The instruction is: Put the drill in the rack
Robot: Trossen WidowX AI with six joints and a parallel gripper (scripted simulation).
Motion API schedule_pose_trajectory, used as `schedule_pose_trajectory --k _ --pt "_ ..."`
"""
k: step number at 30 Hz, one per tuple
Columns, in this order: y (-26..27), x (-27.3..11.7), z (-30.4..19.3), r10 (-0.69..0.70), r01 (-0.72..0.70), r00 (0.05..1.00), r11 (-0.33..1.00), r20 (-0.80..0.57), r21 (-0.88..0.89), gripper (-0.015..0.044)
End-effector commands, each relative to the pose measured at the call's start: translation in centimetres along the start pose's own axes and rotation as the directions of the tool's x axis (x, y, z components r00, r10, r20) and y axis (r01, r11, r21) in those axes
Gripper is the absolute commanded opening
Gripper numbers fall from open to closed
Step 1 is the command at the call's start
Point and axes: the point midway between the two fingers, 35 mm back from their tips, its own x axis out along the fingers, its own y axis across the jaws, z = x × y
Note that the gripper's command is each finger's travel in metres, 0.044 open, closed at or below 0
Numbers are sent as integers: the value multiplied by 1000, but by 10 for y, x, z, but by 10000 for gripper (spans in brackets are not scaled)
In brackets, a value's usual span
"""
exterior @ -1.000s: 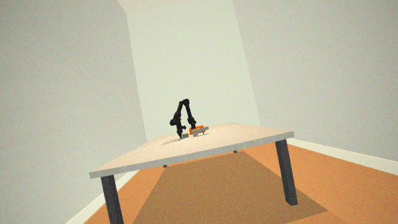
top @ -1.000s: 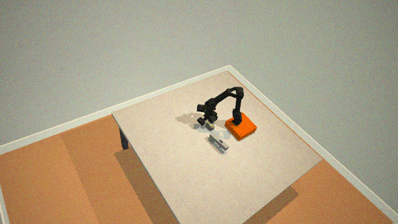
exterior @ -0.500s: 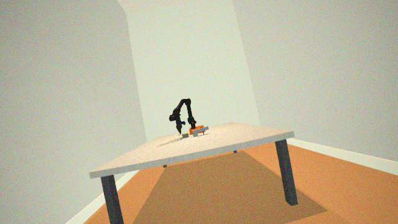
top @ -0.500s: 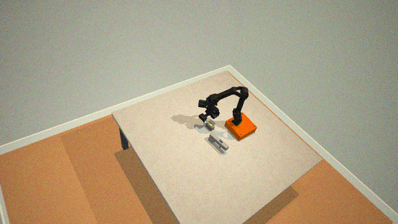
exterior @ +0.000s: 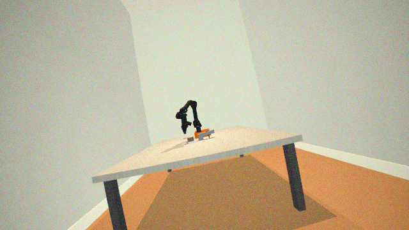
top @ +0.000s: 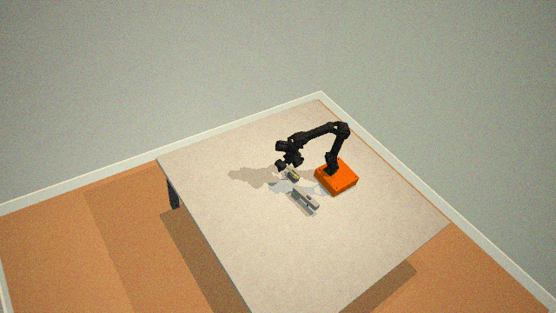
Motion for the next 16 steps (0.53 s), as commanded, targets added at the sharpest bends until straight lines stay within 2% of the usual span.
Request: schedule_pose_trajectory --k 1,8,16 --pt "-49 -24 5 -133 127 988 989 -84 -76 440" --pt "-135 -85 48 -415 381 901 897 -127 -225 440" --pt "-205 -174 127 -701 654 712 682 -36 -327 440"
